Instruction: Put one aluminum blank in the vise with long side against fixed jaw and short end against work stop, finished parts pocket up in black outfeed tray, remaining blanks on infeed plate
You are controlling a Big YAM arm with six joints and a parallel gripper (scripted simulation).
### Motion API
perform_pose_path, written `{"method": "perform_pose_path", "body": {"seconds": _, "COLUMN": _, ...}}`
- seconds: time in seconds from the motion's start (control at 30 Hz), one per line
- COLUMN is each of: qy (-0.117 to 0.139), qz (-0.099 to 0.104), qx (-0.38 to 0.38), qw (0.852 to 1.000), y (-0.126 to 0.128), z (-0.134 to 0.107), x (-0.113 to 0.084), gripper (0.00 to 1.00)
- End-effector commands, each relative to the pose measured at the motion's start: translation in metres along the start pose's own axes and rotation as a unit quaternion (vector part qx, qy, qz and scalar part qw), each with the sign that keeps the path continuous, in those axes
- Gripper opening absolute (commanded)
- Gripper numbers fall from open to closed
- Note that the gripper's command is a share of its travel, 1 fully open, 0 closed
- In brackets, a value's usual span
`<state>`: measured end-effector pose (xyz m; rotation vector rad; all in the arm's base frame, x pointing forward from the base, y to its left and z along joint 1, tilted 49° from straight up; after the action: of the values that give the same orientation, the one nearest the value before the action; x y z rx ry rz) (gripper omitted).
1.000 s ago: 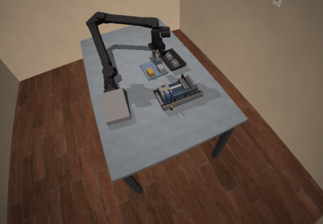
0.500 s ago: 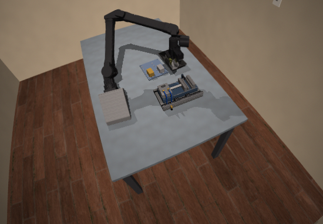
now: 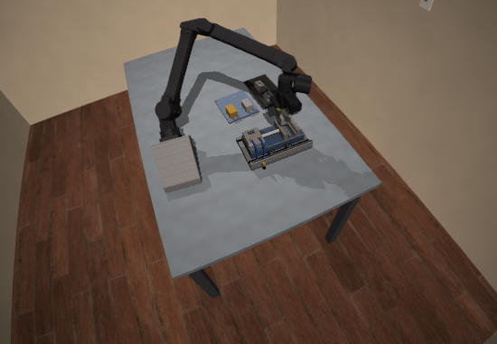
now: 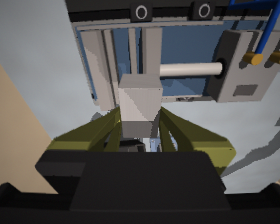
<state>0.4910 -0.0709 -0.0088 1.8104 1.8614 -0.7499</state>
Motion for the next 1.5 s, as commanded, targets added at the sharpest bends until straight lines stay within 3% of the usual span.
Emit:
{"method": "perform_pose_path", "body": {"seconds": 0.0, "qy": -0.01, "qz": 0.027, "qx": -0.026, "qw": 0.999, "y": 0.025, "z": 0.012, "x": -0.025, "gripper": 0.0}}
{"method": "perform_pose_path", "body": {"seconds": 0.3, "qy": -0.009, "qz": 0.029, "qx": -0.027, "qw": 0.999, "y": 0.029, "z": 0.032, "x": -0.022, "gripper": 0.0}}
{"method": "perform_pose_path", "body": {"seconds": 1.47, "qy": -0.014, "qz": 0.036, "qx": -0.028, "qw": 0.999, "y": 0.031, "z": 0.025, "x": -0.03, "gripper": 0.0}}
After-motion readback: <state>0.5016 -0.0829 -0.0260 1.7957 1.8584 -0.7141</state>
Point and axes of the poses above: the point where the finger pads meet when closed, its own x axis out along the fingers, its own y axis across the jaws, z = x × y, the point moved 1 cm from there along -x, back along the fingers, and after that the axes turned 8 degrees about x, right-handed, at the moved point
